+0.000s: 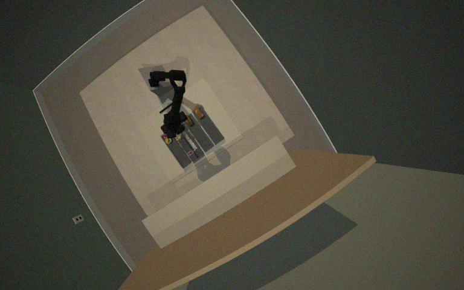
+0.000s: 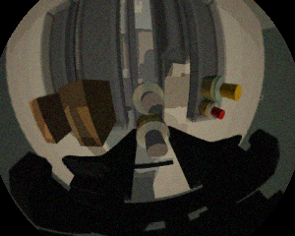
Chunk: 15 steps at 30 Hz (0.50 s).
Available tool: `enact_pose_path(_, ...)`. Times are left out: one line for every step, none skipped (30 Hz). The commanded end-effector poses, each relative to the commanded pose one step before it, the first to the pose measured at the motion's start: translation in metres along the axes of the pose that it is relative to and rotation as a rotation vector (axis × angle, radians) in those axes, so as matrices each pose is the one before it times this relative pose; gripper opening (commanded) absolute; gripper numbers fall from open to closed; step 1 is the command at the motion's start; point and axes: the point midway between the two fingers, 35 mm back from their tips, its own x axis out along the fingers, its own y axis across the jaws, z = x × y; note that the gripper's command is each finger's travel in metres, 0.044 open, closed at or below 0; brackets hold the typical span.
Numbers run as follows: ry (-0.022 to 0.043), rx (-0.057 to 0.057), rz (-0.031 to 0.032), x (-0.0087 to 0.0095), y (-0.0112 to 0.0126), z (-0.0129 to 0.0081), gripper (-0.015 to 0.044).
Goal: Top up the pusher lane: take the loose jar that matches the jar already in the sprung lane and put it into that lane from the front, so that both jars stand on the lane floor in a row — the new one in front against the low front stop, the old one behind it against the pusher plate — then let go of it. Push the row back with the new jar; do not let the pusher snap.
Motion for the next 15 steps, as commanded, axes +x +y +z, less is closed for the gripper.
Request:
enact_pose_path(-0.03071, -0.0175, 0.00253, -0.00473, 0.00161, 0.01274, 0.0)
enact_pose_path(-0.00001, 0.0, 0.0, -0.0001, 0.00003, 0.00034, 0.0)
enact_pose_path(-0.00001, 0.0, 0.0, -0.0001, 0.00003, 0.00034, 0.0)
enact_pose_path(-0.00001, 0.0, 0.0, -0.0001, 0.00003, 0.00034, 0.0)
enact_pose_path(-0.00001, 0.0, 0.0, -0.0001, 0.00003, 0.00034, 0.0)
enact_pose_path(-0.00001, 0.0, 0.0, -0.0001, 0.00003, 0.00033, 0.0)
enact_pose_path(-0.00001, 0.0, 0.0, -0.0001, 0.00003, 0.00033, 0.0)
enact_pose_path(-0.00001, 0.0, 0.0, -0.0001, 0.00004, 0.00033, 0.0)
enact_pose_path(-0.00001, 0.0, 0.0, -0.0001, 0.00004, 0.00033, 0.0)
enact_pose_path(-0.00001, 0.0, 0.0, -0.0001, 0.00004, 0.00033, 0.0)
enact_pose_path(-0.00001, 0.0, 0.0, -0.0001, 0.00004, 0.00033, 0.0)
enact_pose_path(-0.00001, 0.0, 0.0, -0.0001, 0.00004, 0.00033, 0.0)
enact_pose_path(-0.00001, 0.0, 0.0, -0.0001, 0.00004, 0.00033, 0.0)
enact_pose_path(-0.00001, 0.0, 0.0, -0.0001, 0.00004, 0.00033, 0.0)
enact_pose_path(-0.00001, 0.0, 0.00001, 0.00002, 0.00004, 0.00033, 0.0)
